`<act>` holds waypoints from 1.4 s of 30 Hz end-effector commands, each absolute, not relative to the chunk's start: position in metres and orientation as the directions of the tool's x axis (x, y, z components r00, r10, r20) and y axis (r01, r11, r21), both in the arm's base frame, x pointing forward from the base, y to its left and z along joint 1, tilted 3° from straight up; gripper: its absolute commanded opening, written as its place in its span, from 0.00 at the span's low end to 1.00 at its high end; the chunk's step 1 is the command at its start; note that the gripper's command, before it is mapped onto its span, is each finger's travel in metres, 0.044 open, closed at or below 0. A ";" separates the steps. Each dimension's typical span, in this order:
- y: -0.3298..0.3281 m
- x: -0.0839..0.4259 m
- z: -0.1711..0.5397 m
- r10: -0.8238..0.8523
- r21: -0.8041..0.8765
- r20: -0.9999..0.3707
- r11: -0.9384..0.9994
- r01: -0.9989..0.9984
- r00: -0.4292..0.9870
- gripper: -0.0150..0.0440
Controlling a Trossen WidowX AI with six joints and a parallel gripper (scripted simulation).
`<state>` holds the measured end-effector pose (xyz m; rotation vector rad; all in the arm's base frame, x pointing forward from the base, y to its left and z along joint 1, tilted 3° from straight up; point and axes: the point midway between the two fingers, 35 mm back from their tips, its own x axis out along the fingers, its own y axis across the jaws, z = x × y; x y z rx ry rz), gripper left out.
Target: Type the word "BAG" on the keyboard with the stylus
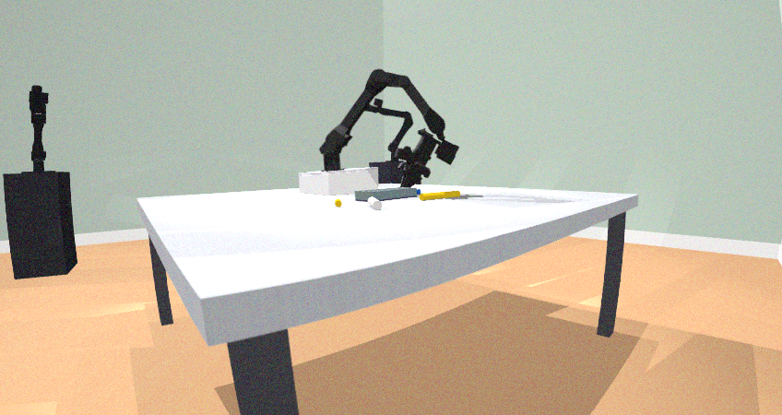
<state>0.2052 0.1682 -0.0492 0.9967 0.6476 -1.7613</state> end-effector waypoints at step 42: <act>0.140 0.232 0.001 -0.545 -0.233 -0.834 0.211 0.949 -0.083 0.25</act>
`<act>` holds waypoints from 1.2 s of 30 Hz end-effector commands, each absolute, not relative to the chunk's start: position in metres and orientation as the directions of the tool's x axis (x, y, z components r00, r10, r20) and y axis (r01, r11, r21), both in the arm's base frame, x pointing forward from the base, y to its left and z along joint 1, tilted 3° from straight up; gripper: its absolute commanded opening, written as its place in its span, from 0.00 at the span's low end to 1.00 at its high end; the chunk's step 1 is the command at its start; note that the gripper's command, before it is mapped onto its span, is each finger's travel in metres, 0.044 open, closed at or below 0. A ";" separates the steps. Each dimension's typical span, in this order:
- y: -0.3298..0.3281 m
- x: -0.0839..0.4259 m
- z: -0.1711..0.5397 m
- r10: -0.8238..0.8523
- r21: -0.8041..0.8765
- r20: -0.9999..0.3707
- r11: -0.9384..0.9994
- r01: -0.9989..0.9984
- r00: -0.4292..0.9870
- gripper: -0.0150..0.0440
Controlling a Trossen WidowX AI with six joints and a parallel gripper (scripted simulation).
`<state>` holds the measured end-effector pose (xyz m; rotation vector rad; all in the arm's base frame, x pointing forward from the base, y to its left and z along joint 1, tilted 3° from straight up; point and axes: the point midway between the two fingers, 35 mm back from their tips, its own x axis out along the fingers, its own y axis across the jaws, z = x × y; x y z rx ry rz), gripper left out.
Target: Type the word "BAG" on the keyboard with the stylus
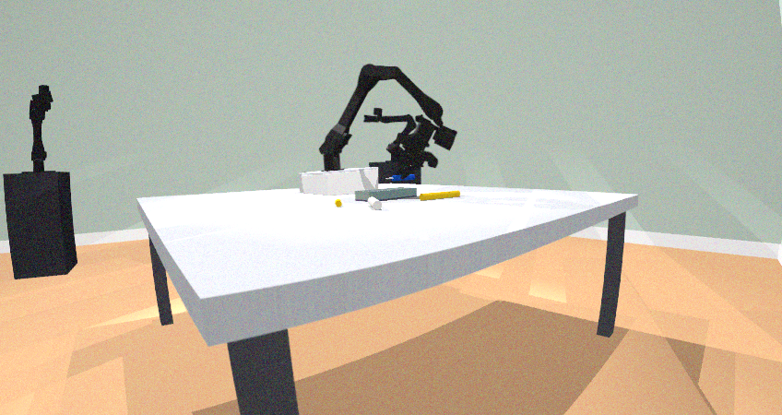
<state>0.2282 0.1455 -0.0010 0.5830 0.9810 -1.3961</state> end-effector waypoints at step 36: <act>0.086 0.270 0.016 -0.660 -0.648 -0.748 0.750 0.134 0.078 0.25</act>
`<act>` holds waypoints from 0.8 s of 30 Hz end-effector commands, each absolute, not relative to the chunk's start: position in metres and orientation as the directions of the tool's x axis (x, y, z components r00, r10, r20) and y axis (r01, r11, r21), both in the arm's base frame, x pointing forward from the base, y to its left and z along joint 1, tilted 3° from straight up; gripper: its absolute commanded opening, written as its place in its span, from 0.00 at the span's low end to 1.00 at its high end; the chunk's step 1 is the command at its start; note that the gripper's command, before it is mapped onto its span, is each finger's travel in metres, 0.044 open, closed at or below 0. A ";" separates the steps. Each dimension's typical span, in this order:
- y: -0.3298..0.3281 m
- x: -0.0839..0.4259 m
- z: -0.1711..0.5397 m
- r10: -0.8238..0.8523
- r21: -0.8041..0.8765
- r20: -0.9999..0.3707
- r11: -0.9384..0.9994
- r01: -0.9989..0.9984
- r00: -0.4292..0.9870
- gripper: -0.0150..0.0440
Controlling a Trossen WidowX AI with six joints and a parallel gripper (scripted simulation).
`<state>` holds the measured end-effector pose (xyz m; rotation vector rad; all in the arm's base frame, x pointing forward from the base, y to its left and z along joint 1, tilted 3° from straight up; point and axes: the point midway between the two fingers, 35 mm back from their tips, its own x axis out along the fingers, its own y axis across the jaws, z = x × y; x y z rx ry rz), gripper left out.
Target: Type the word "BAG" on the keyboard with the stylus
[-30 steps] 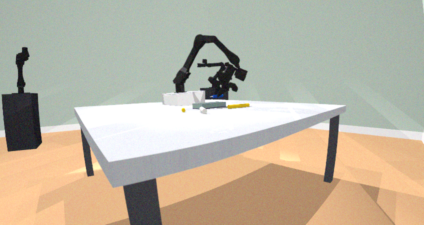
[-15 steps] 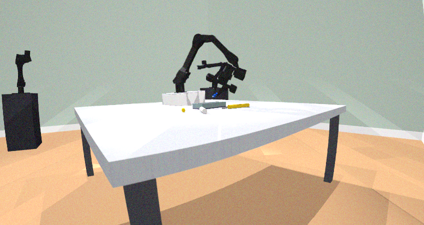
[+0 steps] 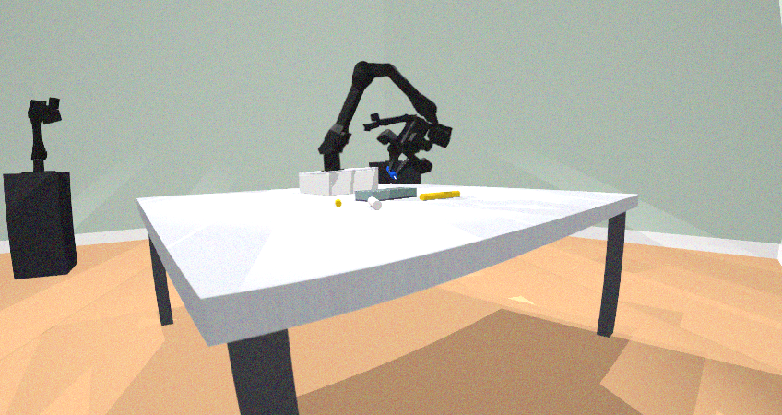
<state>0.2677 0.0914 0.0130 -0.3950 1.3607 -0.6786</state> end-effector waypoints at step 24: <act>0.049 0.289 0.031 -0.740 -0.679 -0.654 0.478 -0.558 0.161 0.25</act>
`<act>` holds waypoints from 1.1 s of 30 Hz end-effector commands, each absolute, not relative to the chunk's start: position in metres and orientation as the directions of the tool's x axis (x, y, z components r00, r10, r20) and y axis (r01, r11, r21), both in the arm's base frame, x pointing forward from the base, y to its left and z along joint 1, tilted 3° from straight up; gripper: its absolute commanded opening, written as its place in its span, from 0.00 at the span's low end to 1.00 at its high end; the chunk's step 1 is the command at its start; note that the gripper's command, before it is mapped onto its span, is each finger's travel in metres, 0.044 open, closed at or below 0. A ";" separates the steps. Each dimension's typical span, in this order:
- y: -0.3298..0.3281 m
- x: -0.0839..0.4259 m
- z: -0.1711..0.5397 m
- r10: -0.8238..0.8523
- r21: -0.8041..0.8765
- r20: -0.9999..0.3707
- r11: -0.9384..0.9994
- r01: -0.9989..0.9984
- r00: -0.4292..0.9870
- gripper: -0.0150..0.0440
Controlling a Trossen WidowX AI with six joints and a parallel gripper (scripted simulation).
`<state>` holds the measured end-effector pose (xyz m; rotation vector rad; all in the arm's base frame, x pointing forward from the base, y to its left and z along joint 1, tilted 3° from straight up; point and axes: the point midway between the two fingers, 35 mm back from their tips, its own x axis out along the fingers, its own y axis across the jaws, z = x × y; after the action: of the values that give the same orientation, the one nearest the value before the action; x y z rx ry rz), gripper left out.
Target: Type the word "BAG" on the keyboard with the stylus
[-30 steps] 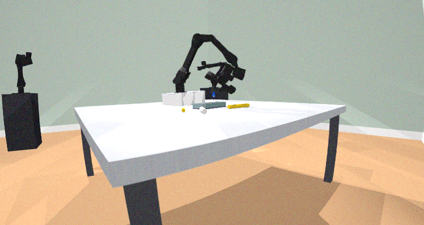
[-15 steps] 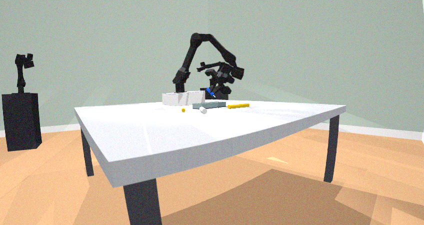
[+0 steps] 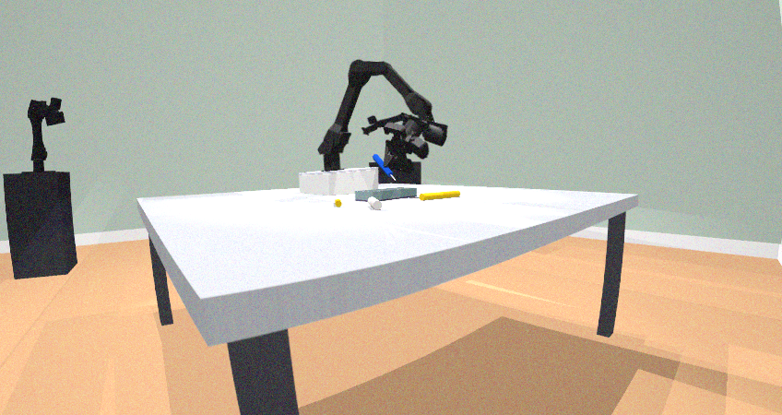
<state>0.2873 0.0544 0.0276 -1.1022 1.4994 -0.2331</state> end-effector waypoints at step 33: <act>-0.001 0.305 0.058 -0.844 -0.093 -0.482 -0.215 -0.972 0.233 0.25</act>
<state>0.3042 0.0042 0.0536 -2.0611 1.6615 0.4142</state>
